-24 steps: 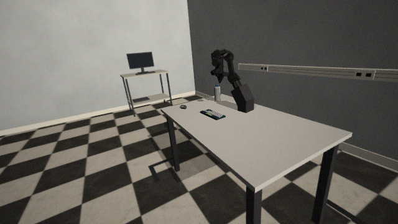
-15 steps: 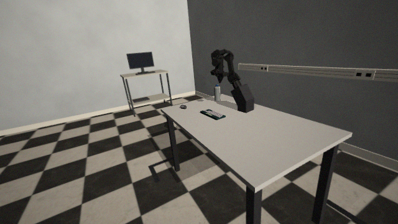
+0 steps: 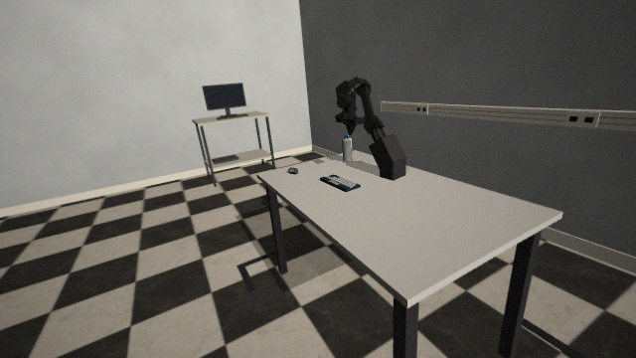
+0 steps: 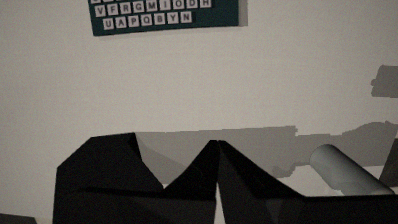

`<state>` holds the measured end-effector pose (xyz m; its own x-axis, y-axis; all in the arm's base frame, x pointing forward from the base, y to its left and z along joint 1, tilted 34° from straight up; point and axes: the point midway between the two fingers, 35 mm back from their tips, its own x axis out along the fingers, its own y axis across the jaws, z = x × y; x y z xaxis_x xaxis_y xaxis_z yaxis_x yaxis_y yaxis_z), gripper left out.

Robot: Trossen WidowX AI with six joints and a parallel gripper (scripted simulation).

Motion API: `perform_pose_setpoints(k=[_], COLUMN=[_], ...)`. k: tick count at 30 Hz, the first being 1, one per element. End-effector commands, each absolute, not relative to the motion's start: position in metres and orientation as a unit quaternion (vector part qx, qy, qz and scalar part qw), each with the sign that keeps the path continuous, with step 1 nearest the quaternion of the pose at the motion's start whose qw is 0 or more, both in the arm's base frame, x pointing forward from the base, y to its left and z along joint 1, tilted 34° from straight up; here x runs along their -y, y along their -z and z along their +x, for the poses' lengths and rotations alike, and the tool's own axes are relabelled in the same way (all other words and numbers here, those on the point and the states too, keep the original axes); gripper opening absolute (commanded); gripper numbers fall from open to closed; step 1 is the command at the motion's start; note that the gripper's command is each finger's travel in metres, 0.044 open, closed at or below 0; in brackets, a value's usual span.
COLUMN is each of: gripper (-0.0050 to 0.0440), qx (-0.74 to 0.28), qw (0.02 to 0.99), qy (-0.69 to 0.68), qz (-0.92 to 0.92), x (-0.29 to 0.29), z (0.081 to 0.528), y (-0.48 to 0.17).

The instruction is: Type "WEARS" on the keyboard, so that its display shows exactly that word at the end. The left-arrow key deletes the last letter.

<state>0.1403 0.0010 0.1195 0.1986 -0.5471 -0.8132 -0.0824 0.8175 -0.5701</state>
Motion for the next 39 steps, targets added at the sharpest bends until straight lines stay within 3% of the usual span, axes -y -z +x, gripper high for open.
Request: perform_pose_setpoints(k=[1, 10, 15, 33, 39], gripper=[-0.0003, -0.0012, -0.005, -0.005, -0.005], qx=[-0.621, -0.625, -0.627, -0.629, -0.629], qw=[0.722, 0.719, 0.717, 0.715, 0.715], qy=[0.153, 0.145, 0.138, 0.119, 0.118], qz=[-0.263, -0.268, -0.272, -0.281, -0.282], x=[-0.017, -0.033, -0.041, -0.04, -0.039], z=[0.17, 0.204, 0.229, 0.268, 0.268], y=[-0.098, -0.06, -0.021, 0.102, 0.106])
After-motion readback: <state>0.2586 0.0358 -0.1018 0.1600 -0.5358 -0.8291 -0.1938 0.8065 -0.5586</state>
